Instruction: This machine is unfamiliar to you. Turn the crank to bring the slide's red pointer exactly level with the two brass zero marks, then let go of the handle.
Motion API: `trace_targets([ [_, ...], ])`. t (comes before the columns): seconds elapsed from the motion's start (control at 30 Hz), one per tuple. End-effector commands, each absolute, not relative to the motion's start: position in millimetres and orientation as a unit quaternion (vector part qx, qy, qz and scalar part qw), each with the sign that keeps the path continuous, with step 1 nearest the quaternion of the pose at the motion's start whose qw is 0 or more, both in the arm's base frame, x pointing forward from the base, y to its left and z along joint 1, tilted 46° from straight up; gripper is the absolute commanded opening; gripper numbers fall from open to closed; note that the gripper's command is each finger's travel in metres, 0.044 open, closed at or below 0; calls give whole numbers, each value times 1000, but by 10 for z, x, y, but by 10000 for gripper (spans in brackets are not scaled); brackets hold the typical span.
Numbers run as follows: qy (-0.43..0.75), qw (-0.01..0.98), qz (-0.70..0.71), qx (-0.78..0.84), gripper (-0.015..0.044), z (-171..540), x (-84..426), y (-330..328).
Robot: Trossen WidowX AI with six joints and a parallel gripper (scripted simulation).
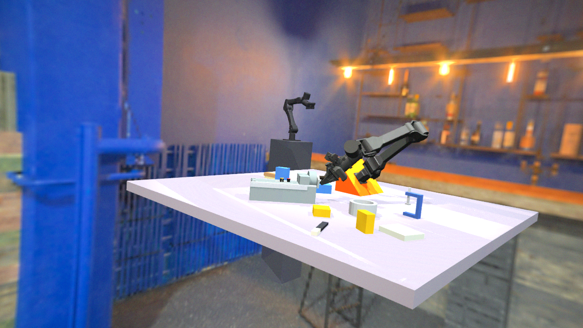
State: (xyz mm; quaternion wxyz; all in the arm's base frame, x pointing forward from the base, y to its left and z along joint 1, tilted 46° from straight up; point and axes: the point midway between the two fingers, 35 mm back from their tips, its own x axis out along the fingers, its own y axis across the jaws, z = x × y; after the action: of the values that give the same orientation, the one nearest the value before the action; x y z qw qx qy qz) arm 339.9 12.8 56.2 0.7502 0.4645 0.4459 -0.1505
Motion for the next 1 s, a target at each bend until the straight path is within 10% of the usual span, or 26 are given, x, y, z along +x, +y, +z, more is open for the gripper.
trace_targets([
  [0.0, 448, 748, -152, 465, 0, 548, 3398, 138],
  [0.8, 446, 750, -150, 464, 0, 562, 3401, 131],
  [0.97, 446, 750, -150, 464, 131, 562, 3401, 131],
])
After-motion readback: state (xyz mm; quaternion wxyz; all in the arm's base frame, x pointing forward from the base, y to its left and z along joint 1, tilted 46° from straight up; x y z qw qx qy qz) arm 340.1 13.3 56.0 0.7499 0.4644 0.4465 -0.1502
